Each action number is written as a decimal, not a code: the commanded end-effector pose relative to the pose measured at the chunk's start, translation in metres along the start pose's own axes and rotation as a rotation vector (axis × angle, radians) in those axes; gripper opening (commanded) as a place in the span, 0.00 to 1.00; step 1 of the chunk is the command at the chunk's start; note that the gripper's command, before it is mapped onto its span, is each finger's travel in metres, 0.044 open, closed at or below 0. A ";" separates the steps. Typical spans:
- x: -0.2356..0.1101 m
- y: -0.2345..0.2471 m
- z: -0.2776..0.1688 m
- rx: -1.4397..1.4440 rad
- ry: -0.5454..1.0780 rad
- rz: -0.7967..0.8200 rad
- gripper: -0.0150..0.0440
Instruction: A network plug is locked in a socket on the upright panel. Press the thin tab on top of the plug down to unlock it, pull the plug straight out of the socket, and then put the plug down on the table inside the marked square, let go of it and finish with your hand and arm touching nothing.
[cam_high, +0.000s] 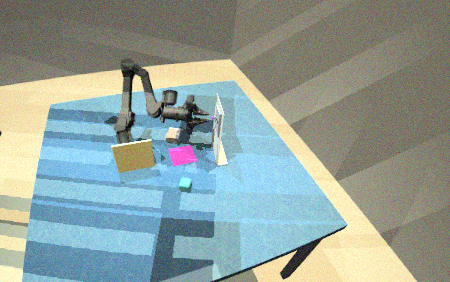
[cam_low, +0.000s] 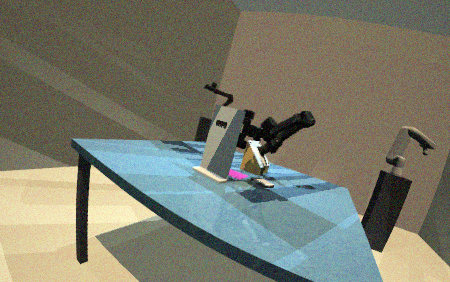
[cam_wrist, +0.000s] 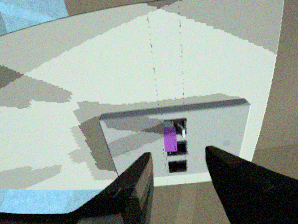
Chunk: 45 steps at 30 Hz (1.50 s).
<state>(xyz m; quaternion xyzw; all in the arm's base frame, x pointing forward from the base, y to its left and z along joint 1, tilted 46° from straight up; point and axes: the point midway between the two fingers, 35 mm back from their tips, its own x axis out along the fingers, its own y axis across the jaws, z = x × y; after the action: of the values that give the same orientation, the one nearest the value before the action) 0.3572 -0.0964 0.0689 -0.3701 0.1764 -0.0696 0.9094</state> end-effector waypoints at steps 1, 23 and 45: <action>0.007 0.000 0.001 0.004 0.005 -0.001 0.52; 0.026 0.001 0.006 0.004 0.004 -0.002 0.33; 0.019 0.001 0.004 0.004 0.005 -0.001 0.25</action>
<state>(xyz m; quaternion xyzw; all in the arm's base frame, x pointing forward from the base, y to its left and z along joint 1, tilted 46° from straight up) 0.3809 -0.0975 0.0656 -0.3699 0.1770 -0.0704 0.9093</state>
